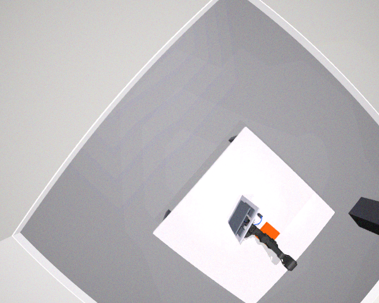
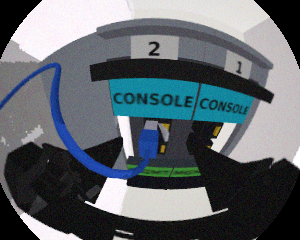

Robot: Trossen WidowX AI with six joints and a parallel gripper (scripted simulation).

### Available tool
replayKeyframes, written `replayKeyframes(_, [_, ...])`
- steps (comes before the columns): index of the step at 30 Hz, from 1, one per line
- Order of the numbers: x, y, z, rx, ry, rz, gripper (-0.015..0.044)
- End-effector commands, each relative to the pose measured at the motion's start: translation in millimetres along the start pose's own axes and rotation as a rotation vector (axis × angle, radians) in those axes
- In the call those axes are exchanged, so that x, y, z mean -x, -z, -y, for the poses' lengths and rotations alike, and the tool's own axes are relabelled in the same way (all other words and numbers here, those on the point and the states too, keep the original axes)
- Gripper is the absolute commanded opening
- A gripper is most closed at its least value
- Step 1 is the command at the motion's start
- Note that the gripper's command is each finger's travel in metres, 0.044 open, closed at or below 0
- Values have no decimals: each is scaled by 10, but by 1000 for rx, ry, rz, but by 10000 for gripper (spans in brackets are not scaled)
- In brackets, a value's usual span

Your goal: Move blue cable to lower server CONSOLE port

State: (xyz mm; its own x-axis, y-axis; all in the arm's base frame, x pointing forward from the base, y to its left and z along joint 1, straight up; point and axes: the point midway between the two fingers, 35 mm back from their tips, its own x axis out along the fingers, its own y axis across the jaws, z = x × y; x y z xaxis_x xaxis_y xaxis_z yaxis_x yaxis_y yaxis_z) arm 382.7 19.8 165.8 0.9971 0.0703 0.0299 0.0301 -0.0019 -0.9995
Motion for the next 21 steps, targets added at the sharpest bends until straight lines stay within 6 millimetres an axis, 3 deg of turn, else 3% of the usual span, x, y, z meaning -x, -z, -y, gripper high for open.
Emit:
replayKeyframes(1, [31,8,0,0,-2,2,440])
replayKeyframes(21, [120,-40,11,-1,-2,2,440])
